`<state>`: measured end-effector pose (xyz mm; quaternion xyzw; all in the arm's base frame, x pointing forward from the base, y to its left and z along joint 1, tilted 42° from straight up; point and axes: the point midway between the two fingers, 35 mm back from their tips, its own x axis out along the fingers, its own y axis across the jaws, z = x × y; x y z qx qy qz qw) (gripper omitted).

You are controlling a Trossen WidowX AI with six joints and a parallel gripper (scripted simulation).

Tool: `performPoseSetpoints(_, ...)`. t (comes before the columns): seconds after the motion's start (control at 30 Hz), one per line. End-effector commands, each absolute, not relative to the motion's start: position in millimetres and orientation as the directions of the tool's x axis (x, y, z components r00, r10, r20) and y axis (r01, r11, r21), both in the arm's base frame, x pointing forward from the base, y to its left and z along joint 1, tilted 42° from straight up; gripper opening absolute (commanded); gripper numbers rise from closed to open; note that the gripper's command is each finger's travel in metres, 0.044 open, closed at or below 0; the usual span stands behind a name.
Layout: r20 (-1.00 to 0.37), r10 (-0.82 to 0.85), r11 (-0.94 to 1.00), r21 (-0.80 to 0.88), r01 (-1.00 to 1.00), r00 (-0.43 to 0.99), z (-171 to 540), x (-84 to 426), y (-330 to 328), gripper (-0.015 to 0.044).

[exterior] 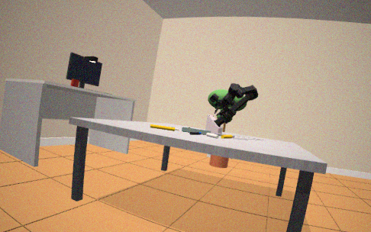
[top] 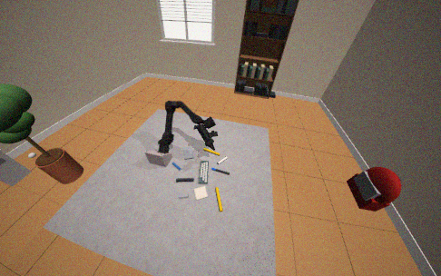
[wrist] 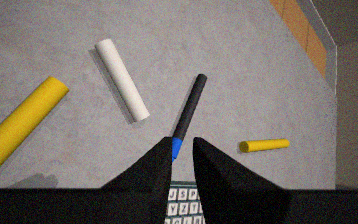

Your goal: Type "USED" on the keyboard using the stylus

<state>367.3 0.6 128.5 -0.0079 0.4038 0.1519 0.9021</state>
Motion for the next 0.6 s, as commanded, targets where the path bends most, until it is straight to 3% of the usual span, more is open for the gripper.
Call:
performPoseSetpoints(0.0, -0.825, 0.391, 0.906, 0.268, -0.326, 0.407, 80, 360, 0, 0.0000)
performPoseSetpoints(0.27, -0.759, 0.649, 0.746, 0.622, -0.240, 0.049, 17, 334, 2, 0.0000)
performPoseSetpoints(0.57, -0.741, 0.671, 0.727, 0.650, -0.223, 0.026, 13, 332, 2, 0.0000)
